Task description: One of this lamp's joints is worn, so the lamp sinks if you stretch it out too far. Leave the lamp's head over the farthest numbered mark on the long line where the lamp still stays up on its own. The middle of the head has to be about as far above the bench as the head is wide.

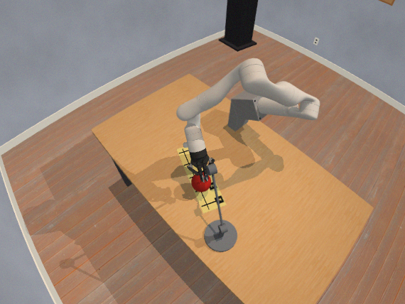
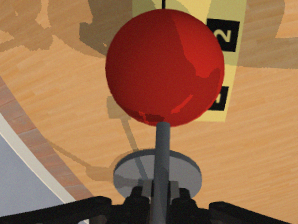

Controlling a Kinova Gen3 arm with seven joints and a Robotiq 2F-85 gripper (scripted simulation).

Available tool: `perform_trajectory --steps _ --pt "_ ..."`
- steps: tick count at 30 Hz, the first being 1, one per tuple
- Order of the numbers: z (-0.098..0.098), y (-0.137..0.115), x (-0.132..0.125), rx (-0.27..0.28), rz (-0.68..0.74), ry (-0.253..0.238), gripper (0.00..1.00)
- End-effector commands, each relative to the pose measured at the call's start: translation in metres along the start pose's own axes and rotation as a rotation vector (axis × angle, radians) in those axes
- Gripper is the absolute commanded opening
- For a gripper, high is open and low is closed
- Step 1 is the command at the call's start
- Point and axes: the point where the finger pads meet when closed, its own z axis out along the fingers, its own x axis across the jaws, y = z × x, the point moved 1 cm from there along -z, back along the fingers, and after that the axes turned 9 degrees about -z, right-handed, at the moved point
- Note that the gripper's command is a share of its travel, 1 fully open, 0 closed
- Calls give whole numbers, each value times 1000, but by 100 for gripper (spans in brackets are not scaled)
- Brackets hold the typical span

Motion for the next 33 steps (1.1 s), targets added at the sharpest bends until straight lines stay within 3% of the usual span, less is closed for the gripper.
perform_trajectory --steps 1,33 --pt "-1 10 -5 -13 -4 -11 0" --pt "-2 6 -4 -13 -4 -11 0"
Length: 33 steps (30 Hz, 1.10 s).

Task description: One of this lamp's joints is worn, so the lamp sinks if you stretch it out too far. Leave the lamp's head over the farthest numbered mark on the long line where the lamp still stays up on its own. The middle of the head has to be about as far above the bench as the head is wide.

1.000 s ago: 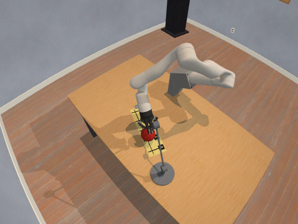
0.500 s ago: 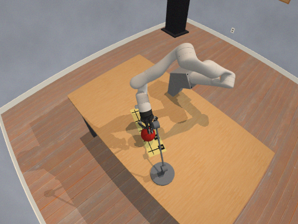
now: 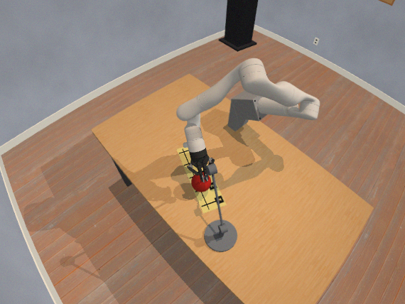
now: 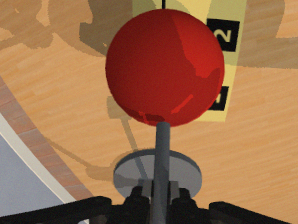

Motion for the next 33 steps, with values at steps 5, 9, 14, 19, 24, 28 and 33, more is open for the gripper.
perform_trajectory --steps 5,9,14,19,24,28,33 --pt "-2 6 -4 -12 -4 -11 0" --pt "-2 6 -4 -12 -4 -11 0" --pt "-2 6 -4 -12 -4 -11 0" --pt "-4 7 -5 -12 -4 -11 0" --pt "-6 8 -6 -12 -4 -11 0" --pt "-9 8 -7 -12 -4 -11 0" --pt "-9 8 -7 -12 -4 -10 100"
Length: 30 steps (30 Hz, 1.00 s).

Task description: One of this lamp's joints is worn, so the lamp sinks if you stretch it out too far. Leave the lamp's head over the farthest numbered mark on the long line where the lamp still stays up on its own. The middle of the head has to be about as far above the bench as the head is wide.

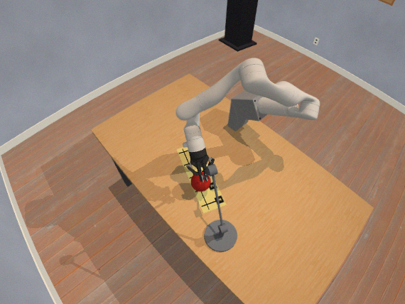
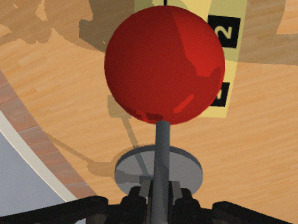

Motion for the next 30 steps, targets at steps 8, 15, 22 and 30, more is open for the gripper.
perform_trajectory --steps 8,15,22,30 --pt "-3 2 -2 -1 -3 -6 100" --pt "-1 1 -1 1 -2 -2 100" --pt "-2 1 -1 0 -2 -3 100" --pt "-2 1 -2 -1 -3 -4 100"
